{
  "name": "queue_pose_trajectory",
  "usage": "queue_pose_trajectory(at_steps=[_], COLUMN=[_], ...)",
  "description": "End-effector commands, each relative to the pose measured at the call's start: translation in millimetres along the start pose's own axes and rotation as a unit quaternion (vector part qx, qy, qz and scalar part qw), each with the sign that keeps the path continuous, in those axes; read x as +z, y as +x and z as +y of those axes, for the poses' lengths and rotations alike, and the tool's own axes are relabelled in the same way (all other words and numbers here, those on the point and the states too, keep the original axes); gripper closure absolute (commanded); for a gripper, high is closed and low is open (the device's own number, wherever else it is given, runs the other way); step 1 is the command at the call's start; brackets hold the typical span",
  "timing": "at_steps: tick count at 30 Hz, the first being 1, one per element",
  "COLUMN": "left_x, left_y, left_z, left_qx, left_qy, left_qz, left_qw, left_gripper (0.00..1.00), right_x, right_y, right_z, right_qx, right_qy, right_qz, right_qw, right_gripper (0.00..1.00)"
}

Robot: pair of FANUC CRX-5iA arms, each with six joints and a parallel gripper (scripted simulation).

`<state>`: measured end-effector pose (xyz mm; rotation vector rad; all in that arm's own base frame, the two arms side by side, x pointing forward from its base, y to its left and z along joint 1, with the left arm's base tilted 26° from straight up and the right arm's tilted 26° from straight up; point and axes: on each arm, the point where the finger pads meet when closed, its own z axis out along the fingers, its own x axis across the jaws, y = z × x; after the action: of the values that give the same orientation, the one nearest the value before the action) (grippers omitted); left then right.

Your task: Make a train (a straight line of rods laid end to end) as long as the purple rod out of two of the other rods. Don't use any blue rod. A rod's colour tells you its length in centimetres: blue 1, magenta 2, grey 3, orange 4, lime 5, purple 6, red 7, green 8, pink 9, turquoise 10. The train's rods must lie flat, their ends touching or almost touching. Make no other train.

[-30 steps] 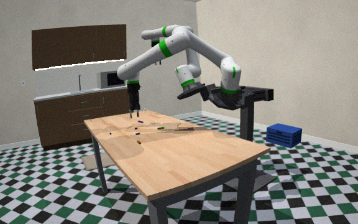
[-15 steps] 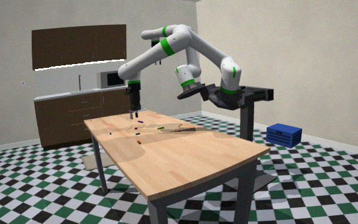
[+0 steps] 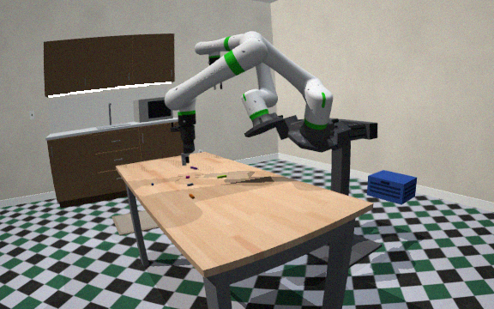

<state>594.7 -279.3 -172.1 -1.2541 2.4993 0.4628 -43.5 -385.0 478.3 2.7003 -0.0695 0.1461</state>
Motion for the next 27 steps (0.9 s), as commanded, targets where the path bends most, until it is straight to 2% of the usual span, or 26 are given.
queue_pose_trajectory(at_steps=[1, 7, 12, 13, 27], left_x=[-2.0, -2.1, -2.2, -2.2, -2.2], left_y=[-10.7, -17.1, -18.3, -18.3, -18.3], left_z=[4.8, 8.8, 9.6, 9.6, 9.6], left_qx=[-0.084, -0.132, -0.141, -0.141, -0.141], left_qy=[0.004, 0.004, 0.004, 0.004, 0.004], left_qz=[-0.003, -0.003, -0.003, -0.003, -0.003], left_qw=[0.996, 0.991, 0.99, 0.99, 0.99], left_gripper=[0.0, 0.0, 0.0, 0.46, 0.46], right_x=[-1.0, -1.0, -1.0, -1.0, -1.0], right_y=[-0.2, -0.2, -0.2, -0.2, -0.2], right_z=[0.3, 0.3, 0.3, 0.3, 0.3], right_qx=[0.0, 0.0, 0.0, 0.0, 0.0], right_qy=[-0.001, -0.001, -0.001, -0.001, -0.001], right_qz=[0.0, 0.0, 0.0, 0.0, 0.0], right_qw=[1.0, 1.0, 1.0, 1.0, 1.0], right_gripper=[0.0, 0.0, 0.0, 0.0, 0.0])
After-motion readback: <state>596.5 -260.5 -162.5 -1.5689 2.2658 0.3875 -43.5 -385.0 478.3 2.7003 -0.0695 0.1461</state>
